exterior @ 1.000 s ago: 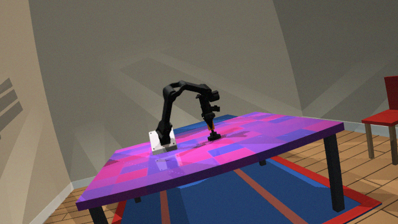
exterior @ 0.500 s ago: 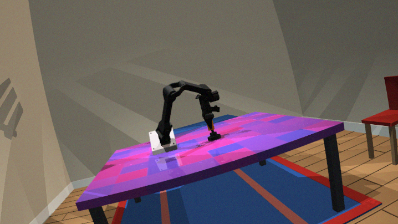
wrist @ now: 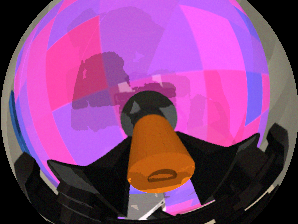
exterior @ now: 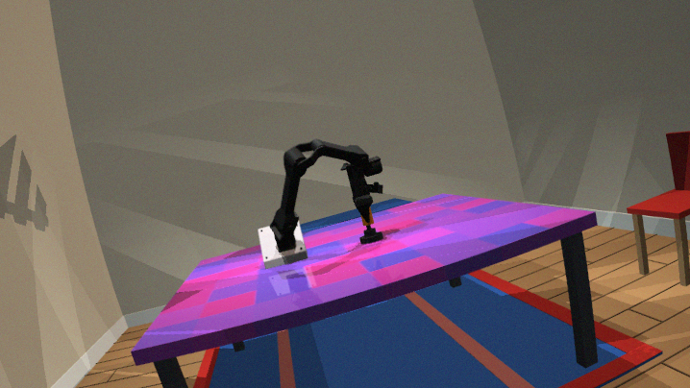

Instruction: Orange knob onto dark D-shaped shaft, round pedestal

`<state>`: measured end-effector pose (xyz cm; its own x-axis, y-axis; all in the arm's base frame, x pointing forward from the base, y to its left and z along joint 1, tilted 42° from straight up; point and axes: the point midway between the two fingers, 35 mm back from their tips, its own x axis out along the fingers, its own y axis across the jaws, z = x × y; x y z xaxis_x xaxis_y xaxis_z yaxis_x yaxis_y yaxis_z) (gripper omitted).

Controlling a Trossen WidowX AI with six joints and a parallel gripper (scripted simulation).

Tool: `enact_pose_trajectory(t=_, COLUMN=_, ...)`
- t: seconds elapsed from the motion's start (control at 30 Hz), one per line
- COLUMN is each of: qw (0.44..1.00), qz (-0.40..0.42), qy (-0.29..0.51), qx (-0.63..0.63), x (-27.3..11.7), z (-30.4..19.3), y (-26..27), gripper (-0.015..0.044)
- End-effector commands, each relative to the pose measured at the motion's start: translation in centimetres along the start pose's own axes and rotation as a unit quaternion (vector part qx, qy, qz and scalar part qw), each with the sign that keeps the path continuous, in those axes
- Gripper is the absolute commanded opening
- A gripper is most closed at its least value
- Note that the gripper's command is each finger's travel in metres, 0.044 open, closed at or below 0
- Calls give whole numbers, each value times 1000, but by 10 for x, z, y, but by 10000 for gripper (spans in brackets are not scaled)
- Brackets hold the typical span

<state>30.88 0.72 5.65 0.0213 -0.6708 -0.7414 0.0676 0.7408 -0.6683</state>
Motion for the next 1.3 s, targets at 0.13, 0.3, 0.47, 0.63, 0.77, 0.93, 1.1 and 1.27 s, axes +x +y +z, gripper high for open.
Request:
enact_pose_trajectory(t=0.13, qw=1000, qz=0, qy=-2, qx=-1, x=-1, z=2, y=-1, gripper=0)
enact_pose_trajectory(t=0.3, qw=1000, qz=0, qy=-2, qx=-1, x=0, z=1, y=-1, gripper=0)
enact_pose_trajectory(t=0.47, qw=1000, qz=0, qy=-2, qx=-1, x=0, z=-3, y=0, gripper=0)
enact_pose_trajectory(t=0.63, qw=1000, qz=0, qy=-2, qx=-1, x=2, z=-4, y=1, gripper=0)
enact_pose_trajectory(t=0.77, qw=1000, qz=0, qy=-2, qx=-1, x=3, z=-3, y=1, gripper=0)
enact_pose_trajectory(t=0.93, qw=1000, qz=0, qy=-2, qx=-1, x=3, z=-2, y=1, gripper=0)
enact_pose_trajectory(t=1.1, qw=1000, qz=0, qy=-2, qx=-1, x=3, z=-2, y=1, gripper=0)
enact_pose_trajectory(t=1.27, qw=1000, qz=0, qy=-2, qx=-1, x=-1, z=-1, y=1, gripper=0)
